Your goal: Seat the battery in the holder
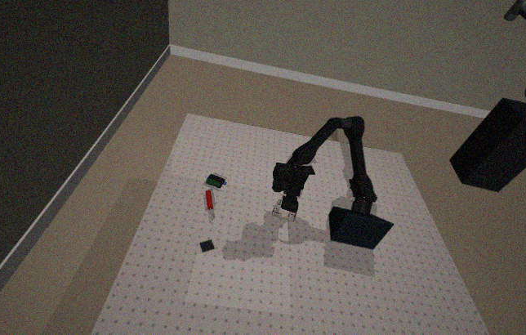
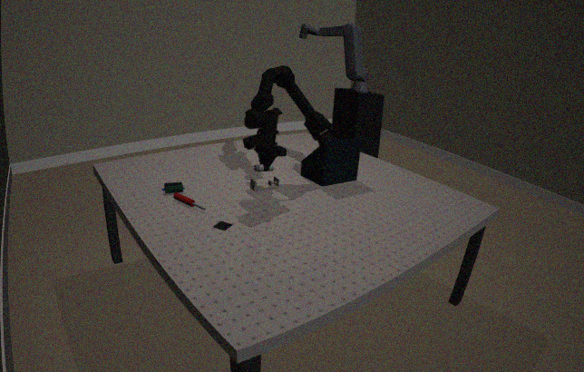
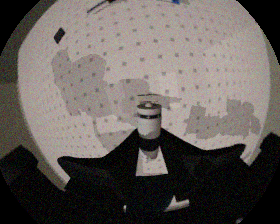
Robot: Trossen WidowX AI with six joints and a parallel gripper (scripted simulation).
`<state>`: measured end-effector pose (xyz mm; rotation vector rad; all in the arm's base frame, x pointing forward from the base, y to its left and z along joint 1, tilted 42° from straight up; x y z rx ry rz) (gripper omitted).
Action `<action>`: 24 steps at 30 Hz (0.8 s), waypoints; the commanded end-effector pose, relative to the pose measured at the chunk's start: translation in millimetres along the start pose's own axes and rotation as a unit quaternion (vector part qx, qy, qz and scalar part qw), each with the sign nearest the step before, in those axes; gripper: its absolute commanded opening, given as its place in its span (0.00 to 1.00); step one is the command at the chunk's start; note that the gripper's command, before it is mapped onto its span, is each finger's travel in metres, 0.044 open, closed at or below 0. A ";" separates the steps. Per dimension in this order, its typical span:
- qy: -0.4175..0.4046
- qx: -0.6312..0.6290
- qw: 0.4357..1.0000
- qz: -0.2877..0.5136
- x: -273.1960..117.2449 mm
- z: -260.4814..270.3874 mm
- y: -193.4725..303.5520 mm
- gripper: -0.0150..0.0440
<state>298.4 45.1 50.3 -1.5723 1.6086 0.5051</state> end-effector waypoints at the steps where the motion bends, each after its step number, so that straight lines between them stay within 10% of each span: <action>1: -0.004 -0.004 1.000 -0.020 7.9 -1.1 2.9 0.40; 24: -0.032 -0.012 0.994 -0.107 34.6 -7.6 13.7 0.40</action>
Point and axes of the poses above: the point midway between the two fingers, 35 mm back from their tips, its own x axis out along the fingers, its own z axis across the jaws, y = z × x, the point moved 7 cm from there along -x, back along the fingers, and after that the axes turned 11 degrees about x, right-handed, at the moved point
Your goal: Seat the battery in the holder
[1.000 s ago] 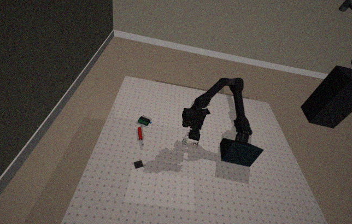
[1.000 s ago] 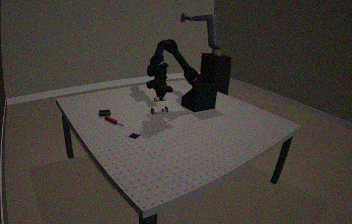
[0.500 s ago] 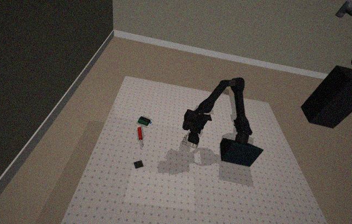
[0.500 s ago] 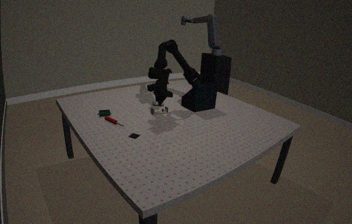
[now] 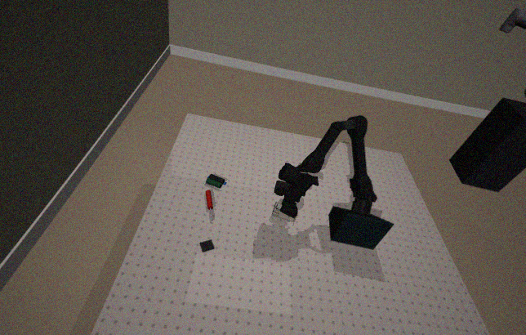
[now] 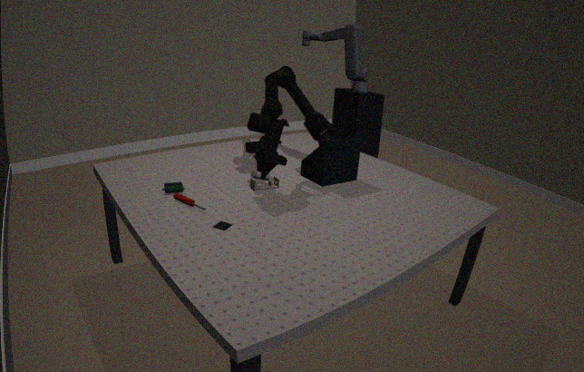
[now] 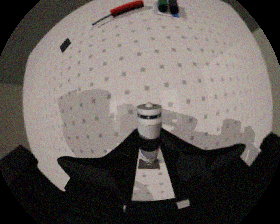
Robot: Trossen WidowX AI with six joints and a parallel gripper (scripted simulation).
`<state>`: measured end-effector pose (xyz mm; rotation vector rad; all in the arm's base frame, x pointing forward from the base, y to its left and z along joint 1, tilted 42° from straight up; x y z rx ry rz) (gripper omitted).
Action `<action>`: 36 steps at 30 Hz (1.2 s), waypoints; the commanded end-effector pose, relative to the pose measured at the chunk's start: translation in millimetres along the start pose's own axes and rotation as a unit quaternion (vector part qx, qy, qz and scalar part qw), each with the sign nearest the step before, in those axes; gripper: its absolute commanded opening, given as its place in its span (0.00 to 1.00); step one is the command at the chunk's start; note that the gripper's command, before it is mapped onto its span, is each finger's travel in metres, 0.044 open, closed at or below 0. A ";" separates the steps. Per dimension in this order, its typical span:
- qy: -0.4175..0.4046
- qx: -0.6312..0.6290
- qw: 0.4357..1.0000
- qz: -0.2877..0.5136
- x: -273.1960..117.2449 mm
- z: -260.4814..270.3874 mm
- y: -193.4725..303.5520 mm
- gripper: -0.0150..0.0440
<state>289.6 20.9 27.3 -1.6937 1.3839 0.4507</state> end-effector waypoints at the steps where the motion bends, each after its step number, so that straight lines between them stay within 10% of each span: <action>1: -0.003 -0.005 1.000 -0.007 2.5 -0.4 4.1 0.40; 36: -0.029 -0.013 0.995 -0.099 15.4 -7.5 28.3 0.40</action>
Point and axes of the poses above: the point midway between the two fingers, 35 mm back from their tips, its own x axis out along the fingers, its own z axis across the jaws, y = z × x, the point moved 7 cm from there along -x, back along the fingers, and after that the axes turned 11 degrees about x, right-handed, at the moved point
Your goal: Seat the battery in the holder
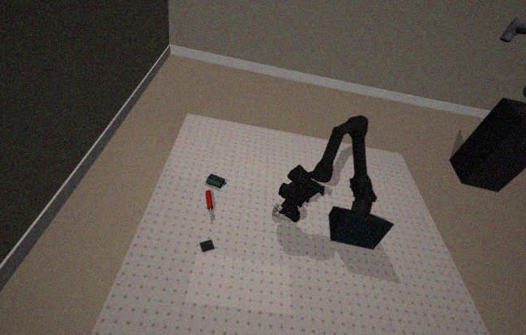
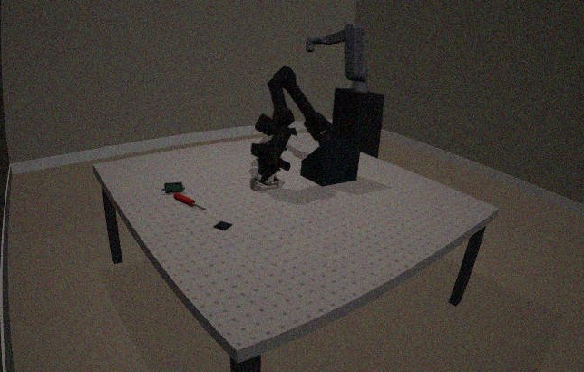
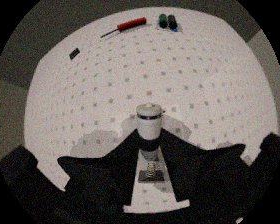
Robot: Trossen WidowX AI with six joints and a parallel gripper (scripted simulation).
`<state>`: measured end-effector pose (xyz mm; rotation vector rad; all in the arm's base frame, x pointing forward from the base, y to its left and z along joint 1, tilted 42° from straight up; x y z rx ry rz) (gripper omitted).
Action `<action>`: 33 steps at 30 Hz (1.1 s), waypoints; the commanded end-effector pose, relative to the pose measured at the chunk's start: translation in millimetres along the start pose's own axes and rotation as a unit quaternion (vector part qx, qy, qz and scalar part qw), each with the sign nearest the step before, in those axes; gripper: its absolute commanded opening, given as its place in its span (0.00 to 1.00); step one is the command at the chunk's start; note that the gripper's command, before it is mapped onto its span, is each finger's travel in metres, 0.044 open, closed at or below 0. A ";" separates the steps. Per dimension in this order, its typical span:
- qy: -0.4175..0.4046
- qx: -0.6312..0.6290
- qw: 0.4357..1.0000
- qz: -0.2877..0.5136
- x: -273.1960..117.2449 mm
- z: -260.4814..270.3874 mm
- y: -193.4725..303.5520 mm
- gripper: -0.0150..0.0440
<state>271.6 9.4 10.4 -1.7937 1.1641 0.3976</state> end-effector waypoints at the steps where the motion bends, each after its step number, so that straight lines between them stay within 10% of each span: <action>1: -0.001 -0.005 1.000 -0.005 0.5 -3.8 6.2 0.40; 33: -0.007 -0.007 1.000 -0.004 -7.0 -9.6 26.7 0.40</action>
Point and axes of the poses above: the point midway between the two fingers, 35 mm back from their tips, its own x axis out along the fingers, its own z axis across the jaws, y = z × x, the point moved 7 cm from there along -x, back along the fingers, and after that the axes turned 11 degrees about x, right-handed, at the moved point
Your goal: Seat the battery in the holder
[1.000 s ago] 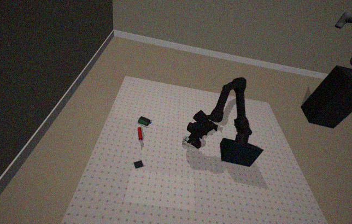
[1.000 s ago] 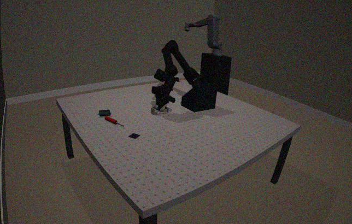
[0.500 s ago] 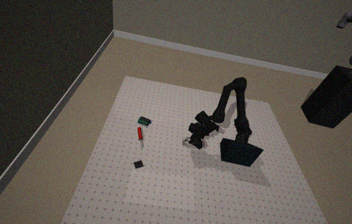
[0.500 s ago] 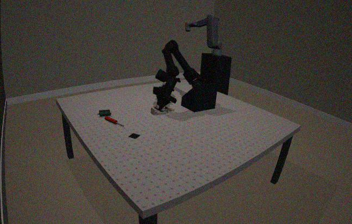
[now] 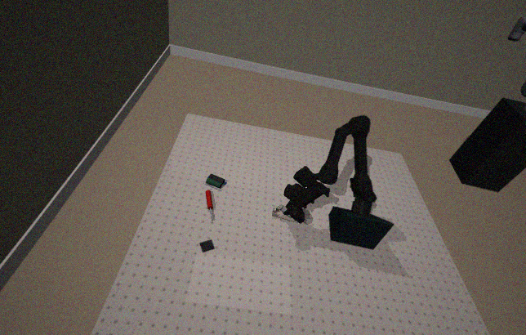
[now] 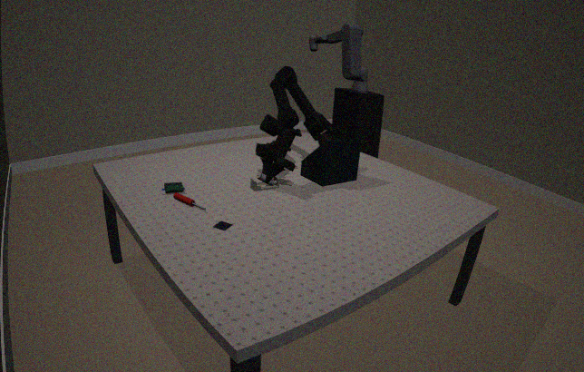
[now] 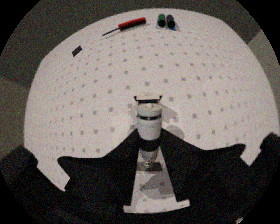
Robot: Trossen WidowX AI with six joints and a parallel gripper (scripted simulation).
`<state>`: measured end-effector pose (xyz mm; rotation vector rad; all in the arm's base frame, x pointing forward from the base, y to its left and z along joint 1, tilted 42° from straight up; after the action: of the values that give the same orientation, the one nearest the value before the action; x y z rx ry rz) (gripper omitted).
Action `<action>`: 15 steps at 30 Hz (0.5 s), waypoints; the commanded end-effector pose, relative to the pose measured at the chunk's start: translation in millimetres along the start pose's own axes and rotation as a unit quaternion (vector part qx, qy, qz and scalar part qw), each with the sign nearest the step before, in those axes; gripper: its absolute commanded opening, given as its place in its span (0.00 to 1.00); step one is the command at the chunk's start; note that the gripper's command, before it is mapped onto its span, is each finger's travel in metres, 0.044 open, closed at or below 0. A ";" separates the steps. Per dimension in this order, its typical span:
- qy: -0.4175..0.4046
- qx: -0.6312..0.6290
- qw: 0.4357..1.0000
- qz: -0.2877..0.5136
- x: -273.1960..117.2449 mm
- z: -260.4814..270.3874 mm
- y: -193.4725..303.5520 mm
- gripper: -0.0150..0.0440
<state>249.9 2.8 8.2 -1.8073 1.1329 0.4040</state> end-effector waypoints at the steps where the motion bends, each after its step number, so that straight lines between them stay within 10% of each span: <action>1: 0.000 -0.002 1.000 0.008 -1.7 -0.8 7.0 0.40; 15: -0.001 -0.002 1.000 0.014 -2.6 -1.5 8.2 0.40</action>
<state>245.8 2.8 8.4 -1.8014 1.1411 0.4122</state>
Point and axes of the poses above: the point midway between the two fingers, 35 mm back from their tips, its own x axis out along the fingers, its own z axis across the jaws, y = z × x, the point moved 7 cm from there along -x, back along the fingers, and after that the axes turned 11 degrees about x, right-handed, at the moved point
